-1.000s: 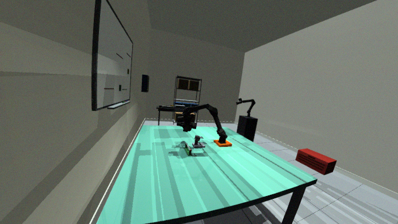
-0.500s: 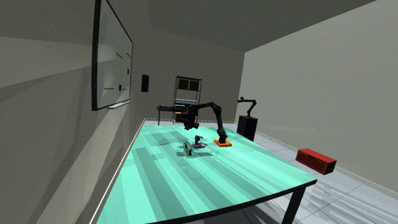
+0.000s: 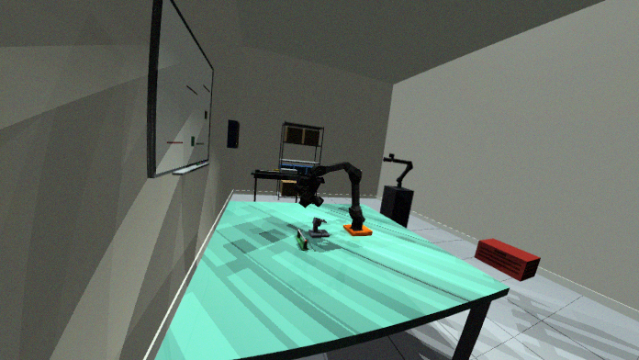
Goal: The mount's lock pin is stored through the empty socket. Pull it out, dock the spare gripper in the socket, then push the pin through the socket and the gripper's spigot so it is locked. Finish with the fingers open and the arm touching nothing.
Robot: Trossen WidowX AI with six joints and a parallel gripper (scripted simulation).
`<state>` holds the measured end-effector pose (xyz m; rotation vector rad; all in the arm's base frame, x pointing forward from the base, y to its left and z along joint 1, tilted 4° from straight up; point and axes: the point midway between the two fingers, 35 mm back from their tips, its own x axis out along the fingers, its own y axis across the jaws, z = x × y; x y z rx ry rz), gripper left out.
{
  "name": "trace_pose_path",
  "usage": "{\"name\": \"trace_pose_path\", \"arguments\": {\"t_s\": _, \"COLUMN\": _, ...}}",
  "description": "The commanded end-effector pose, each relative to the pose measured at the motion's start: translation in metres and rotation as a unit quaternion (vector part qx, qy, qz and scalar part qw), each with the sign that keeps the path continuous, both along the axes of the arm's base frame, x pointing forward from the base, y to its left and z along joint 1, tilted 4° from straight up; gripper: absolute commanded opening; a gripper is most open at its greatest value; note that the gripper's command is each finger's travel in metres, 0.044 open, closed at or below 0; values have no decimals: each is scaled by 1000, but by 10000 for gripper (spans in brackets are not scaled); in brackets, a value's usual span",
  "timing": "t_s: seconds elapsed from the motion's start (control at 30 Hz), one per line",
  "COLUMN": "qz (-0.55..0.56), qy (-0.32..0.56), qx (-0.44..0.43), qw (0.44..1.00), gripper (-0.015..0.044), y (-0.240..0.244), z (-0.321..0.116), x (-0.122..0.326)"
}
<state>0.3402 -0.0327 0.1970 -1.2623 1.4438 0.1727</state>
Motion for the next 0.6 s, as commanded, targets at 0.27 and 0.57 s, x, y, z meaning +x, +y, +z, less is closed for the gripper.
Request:
{"name": "trace_pose_path", "arguments": {"t_s": 0.27, "qz": -35, "qy": -99, "qx": 55, "qw": 993, "gripper": 0, "y": 8, "z": 15, "x": -18}}
{"name": "trace_pose_path", "arguments": {"t_s": 0.57, "qz": -57, "qy": -157, "qx": 97, "qw": 981, "gripper": 0, "y": 13, "z": 18, "x": -30}}
